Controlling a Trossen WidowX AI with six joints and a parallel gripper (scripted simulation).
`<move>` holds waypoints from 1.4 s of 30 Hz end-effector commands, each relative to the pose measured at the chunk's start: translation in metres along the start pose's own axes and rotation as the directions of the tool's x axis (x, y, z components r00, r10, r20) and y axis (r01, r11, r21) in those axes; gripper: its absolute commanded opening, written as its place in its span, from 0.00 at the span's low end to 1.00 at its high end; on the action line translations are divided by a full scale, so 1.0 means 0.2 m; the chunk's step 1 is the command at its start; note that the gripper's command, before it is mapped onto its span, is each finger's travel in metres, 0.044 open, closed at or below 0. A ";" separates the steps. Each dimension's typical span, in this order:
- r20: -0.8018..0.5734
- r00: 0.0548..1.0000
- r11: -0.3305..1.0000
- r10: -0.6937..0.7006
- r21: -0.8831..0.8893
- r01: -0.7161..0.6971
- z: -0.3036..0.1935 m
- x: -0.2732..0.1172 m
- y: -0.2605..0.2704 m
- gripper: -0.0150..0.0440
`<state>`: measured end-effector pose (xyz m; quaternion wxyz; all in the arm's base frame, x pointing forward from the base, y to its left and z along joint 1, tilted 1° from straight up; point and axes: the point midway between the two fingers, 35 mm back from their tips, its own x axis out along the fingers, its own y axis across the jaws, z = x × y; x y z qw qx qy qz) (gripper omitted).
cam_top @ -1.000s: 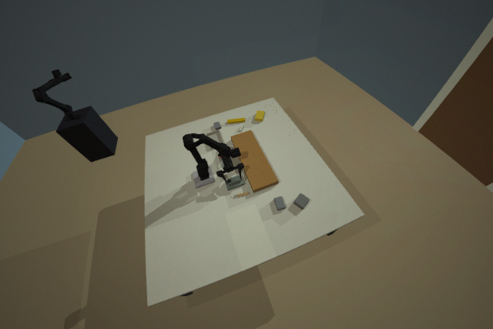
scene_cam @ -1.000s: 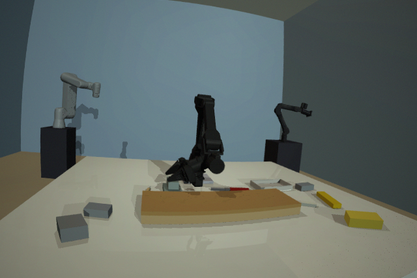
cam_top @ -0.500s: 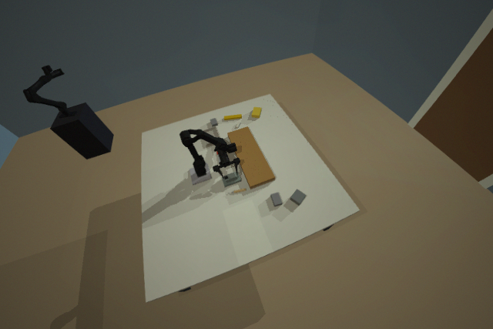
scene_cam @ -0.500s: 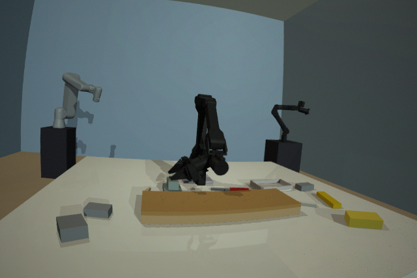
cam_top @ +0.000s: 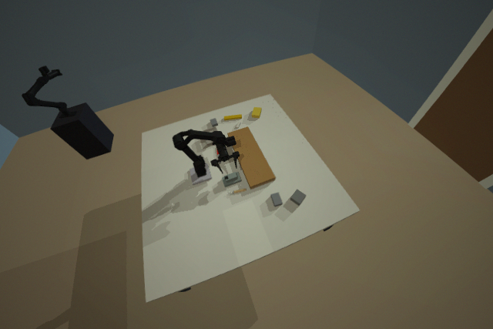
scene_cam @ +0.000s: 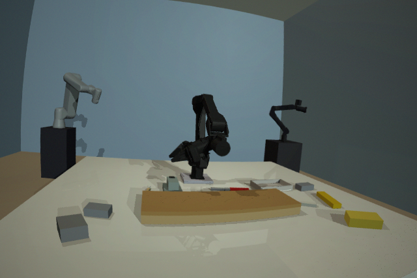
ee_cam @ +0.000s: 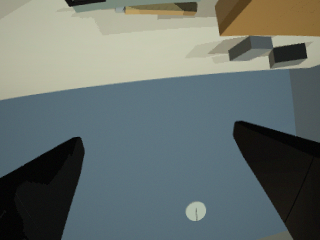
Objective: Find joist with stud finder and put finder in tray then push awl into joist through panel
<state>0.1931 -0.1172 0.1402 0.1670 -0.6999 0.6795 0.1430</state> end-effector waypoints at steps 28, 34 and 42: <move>0.577 0.744 -0.843 0.337 0.537 -0.035 0.15 0.15 0.06 1.00; 0.655 0.670 -0.937 0.349 0.270 0.224 0.16 0.16 0.06 1.00; 0.745 0.571 -0.812 0.345 -0.068 0.580 0.17 0.17 0.05 1.00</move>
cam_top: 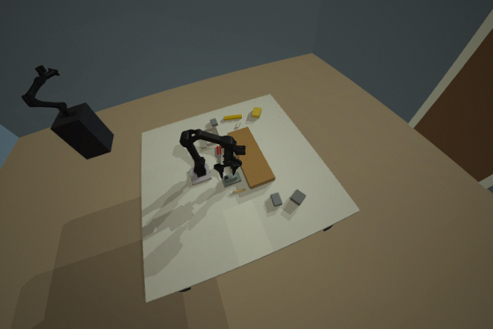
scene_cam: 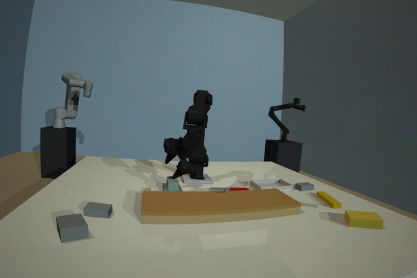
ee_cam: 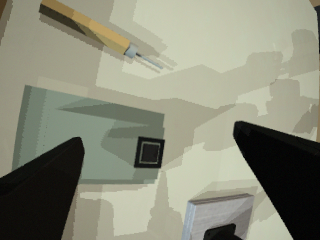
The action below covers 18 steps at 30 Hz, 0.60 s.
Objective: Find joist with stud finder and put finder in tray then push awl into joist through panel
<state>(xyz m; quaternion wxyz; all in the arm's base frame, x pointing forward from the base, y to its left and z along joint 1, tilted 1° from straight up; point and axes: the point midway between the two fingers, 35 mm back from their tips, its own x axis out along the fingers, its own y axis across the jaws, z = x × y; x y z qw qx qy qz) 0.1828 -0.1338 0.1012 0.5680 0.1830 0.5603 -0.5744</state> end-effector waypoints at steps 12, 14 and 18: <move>-0.385 0.905 -0.057 0.182 0.915 0.400 0.01 0.02 0.04 1.00; -0.400 0.895 -0.175 0.195 0.884 0.433 0.01 0.02 0.04 1.00; -0.409 0.890 -0.245 0.203 0.859 0.450 0.02 0.02 0.05 1.00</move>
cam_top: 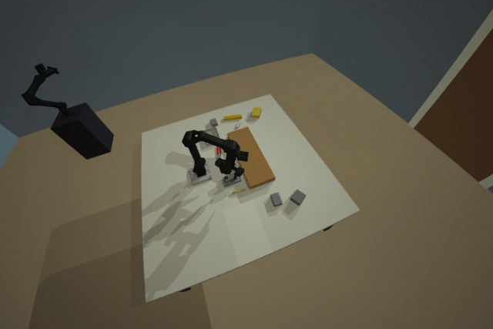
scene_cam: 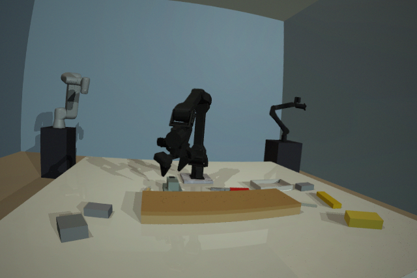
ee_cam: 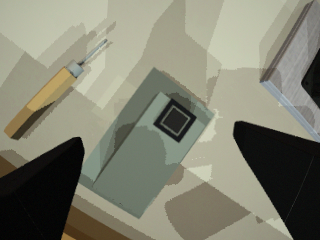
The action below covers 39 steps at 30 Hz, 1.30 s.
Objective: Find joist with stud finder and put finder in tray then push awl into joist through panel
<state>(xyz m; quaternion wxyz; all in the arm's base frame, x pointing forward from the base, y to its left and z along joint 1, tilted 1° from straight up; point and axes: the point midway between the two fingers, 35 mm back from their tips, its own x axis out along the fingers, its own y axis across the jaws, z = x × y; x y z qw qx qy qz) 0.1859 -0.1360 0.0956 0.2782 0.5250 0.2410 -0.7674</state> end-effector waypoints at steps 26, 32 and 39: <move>-0.153 0.983 0.748 -0.103 0.640 0.178 -0.04 0.04 0.02 1.00; -0.153 0.983 0.748 -0.103 0.640 0.178 -0.06 0.09 0.03 1.00; -0.153 0.983 0.748 -0.103 0.640 0.178 -0.08 0.14 0.03 1.00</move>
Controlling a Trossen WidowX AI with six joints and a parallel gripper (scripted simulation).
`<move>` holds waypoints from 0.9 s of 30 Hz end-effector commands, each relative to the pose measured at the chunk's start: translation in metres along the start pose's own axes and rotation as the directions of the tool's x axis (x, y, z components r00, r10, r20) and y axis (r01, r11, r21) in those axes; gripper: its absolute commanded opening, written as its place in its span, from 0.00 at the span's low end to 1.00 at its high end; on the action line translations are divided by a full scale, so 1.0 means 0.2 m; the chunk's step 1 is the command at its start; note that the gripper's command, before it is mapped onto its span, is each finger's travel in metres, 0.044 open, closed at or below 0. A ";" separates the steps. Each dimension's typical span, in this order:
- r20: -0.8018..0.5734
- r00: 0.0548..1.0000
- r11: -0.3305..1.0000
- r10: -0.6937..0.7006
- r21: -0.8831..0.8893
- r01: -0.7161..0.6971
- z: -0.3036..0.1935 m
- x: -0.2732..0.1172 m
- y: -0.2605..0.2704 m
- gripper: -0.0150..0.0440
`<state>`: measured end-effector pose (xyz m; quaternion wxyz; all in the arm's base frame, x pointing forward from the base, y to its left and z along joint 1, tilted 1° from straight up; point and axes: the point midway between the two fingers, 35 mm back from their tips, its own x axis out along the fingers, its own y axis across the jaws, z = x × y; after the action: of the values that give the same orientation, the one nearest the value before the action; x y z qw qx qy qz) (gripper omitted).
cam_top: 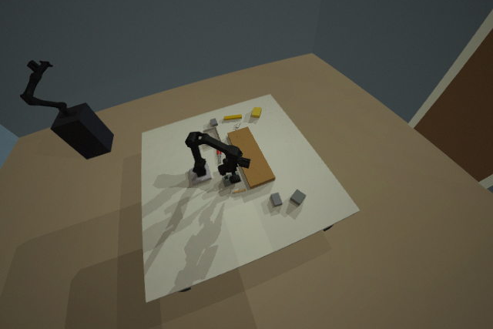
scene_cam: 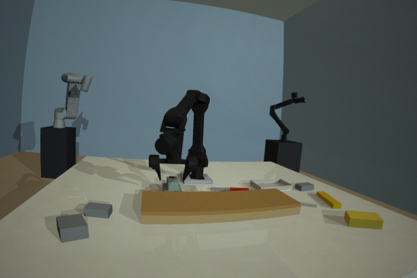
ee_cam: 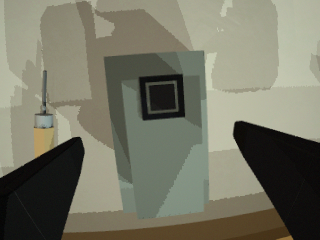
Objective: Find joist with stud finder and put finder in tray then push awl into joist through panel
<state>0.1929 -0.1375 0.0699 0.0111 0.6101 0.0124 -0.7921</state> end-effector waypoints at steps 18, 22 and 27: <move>0.001 1.000 1.000 -0.008 0.005 0.008 -0.03 0.12 -0.01 0.81; 0.001 1.000 1.000 -0.008 0.005 0.008 -0.03 0.12 -0.01 0.77; 0.001 1.000 1.000 -0.008 0.005 0.008 -0.03 0.12 -0.01 0.71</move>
<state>0.1910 -0.1358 0.0455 0.0099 0.6079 0.0137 -0.7938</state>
